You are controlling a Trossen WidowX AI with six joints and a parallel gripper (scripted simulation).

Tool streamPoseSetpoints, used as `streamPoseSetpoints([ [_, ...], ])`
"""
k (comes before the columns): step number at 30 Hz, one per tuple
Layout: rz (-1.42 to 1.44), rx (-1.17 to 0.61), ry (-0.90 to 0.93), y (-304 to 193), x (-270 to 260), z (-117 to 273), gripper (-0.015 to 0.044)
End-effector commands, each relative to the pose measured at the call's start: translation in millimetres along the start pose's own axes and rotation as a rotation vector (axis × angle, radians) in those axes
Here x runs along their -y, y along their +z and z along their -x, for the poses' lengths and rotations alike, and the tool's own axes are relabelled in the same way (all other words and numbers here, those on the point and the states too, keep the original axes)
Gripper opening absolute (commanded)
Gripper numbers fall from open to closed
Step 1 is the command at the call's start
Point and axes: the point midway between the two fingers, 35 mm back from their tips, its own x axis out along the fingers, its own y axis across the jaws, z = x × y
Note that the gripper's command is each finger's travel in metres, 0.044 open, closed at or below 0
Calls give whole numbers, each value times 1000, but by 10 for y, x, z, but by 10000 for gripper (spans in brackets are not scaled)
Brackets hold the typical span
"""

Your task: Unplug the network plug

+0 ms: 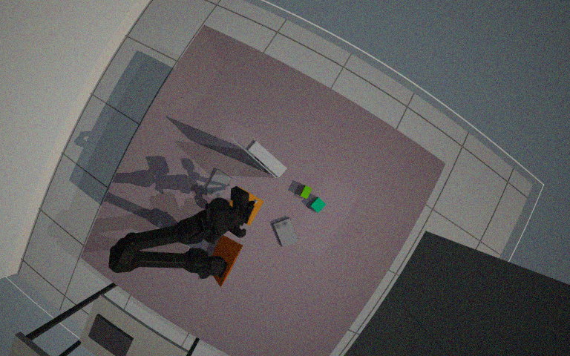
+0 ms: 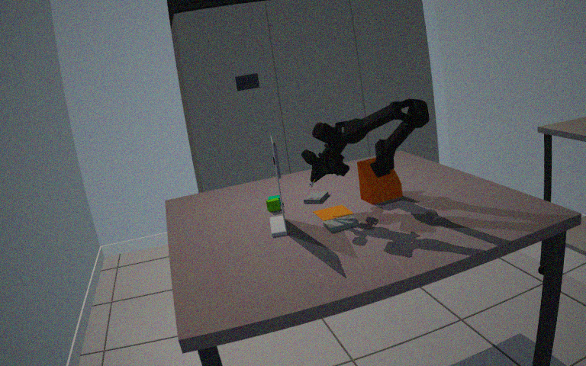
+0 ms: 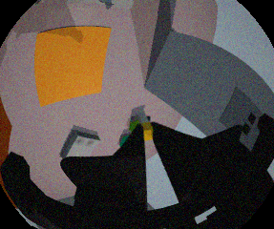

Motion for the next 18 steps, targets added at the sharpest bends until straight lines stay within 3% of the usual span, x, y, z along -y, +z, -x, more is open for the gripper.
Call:
streamPoseSetpoints([
  [1,44,88,39,38,-133,-49,0],
  [18,170,413,31,223,-452,-97,0],
])
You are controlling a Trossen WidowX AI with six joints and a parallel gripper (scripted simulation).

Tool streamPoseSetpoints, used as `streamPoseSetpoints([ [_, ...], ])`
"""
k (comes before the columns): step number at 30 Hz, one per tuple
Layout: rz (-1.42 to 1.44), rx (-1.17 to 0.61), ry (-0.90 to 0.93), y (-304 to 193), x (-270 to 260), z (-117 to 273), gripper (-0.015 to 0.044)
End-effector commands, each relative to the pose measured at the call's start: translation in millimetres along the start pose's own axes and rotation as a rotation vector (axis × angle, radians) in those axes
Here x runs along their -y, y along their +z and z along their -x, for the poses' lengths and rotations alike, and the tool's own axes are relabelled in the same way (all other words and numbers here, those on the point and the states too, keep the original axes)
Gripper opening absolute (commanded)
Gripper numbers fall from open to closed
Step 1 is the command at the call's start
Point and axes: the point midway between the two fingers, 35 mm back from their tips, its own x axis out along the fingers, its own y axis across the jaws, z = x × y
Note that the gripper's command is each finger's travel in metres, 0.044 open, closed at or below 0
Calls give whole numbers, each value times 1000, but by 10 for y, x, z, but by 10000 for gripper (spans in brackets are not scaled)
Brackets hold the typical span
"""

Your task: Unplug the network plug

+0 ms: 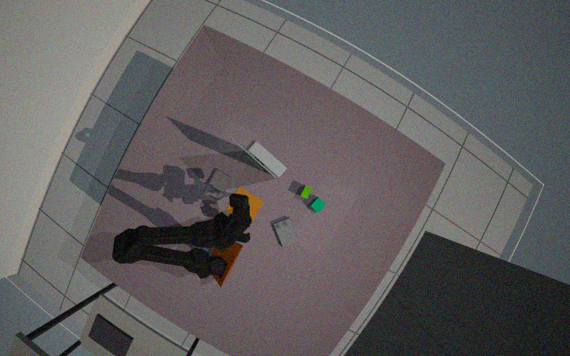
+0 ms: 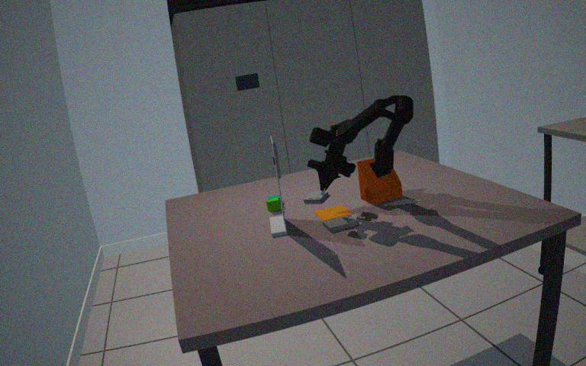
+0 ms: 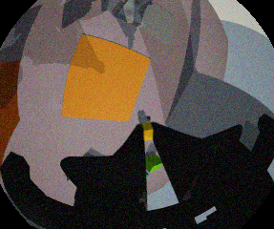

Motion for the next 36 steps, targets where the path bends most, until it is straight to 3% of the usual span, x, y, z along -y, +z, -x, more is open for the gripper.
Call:
streamPoseSetpoints([
  [1,28,86,-30,63,-58,-14,0],
  [15,105,276,-199,208,-114,13,0],
  [36,107,274,-195,189,-163,-90,0],
])
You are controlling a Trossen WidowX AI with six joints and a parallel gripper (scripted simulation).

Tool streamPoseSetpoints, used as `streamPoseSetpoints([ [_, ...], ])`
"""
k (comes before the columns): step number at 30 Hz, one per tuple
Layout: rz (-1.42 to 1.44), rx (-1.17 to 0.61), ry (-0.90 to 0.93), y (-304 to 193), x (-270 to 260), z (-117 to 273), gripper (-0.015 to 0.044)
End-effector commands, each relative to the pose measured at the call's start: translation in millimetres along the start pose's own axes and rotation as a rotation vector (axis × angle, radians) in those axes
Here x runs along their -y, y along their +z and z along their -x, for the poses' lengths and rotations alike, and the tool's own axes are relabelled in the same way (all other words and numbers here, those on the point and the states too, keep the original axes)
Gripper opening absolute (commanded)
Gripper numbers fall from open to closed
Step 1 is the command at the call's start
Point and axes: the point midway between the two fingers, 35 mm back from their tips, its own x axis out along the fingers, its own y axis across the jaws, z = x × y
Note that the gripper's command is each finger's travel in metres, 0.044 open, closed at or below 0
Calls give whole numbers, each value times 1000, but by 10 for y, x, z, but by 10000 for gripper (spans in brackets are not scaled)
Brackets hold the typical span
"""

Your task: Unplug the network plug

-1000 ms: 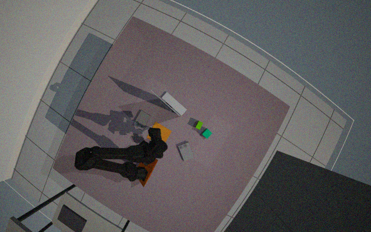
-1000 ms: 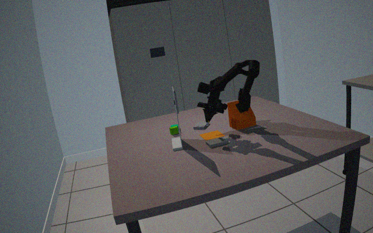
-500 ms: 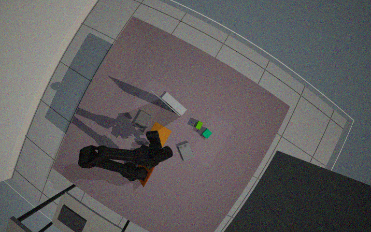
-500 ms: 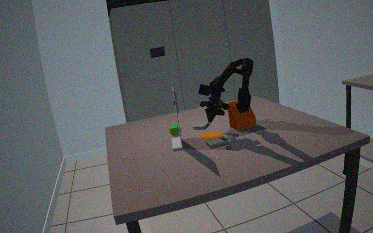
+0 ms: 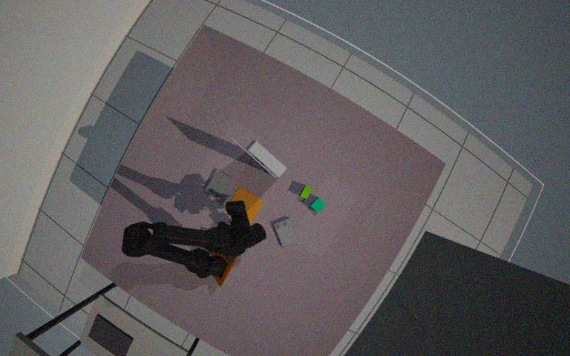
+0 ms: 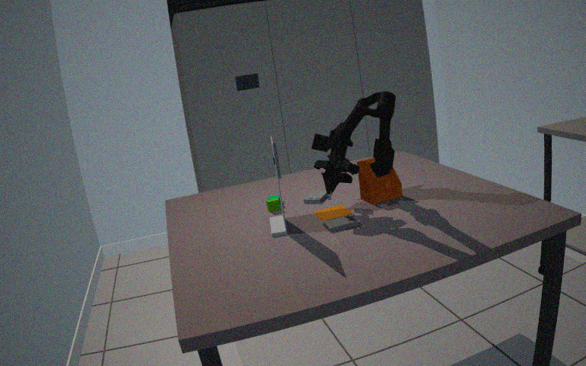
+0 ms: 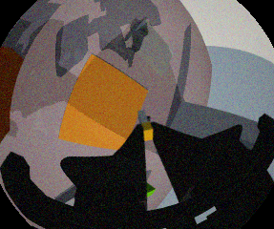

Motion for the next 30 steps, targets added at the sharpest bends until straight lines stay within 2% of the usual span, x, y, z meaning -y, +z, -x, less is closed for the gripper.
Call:
streamPoseSetpoints([
  [1,-6,5,0,2,-29,-34,0],
  [30,-6,0,6,-37,-148,-186,0],
])
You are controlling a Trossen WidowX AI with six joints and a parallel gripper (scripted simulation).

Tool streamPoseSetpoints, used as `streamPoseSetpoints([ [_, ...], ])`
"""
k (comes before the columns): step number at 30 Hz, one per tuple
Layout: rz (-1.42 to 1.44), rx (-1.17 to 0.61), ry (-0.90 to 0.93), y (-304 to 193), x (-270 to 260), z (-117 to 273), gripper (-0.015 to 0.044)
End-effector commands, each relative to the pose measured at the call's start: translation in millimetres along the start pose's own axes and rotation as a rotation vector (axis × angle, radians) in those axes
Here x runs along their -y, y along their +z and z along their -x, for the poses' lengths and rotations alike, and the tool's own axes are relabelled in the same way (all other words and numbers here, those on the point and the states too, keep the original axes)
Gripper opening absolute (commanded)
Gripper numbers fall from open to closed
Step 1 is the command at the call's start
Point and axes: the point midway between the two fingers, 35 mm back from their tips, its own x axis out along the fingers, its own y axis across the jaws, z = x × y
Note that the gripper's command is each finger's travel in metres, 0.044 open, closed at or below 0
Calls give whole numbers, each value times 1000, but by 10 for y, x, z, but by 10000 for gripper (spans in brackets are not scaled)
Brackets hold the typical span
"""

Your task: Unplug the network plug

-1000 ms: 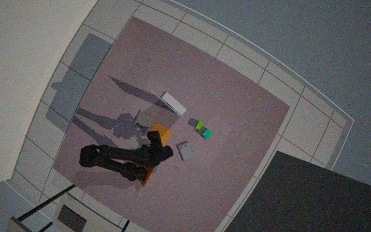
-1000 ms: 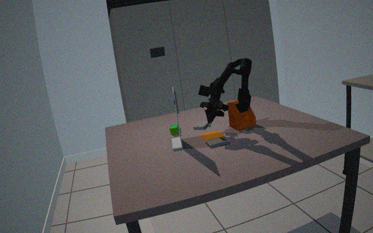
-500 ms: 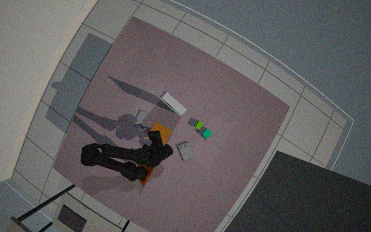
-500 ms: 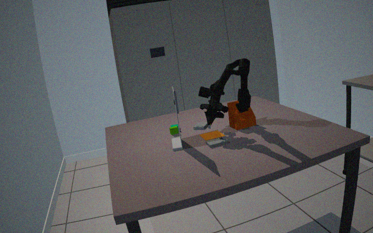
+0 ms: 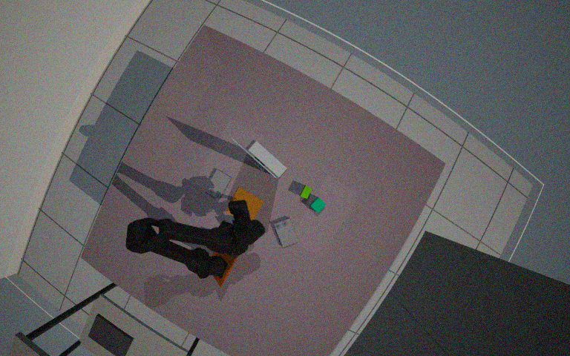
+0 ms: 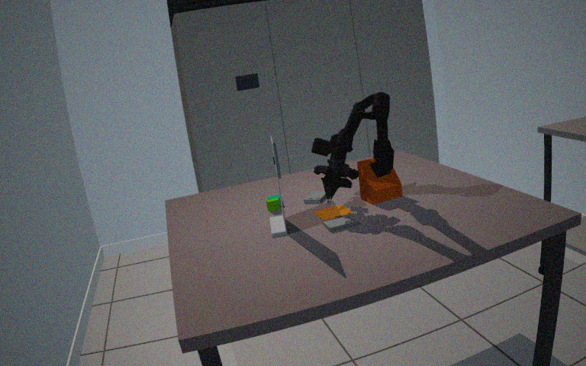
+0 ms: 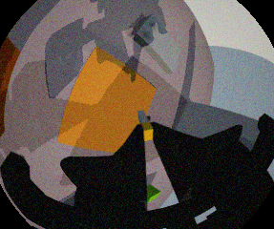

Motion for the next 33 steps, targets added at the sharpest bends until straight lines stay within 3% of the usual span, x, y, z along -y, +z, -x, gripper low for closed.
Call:
streamPoseSetpoints([
  [1,-6,0,6,3,-35,-30,0],
  [33,-7,1,2,21,-127,-170,0],
])
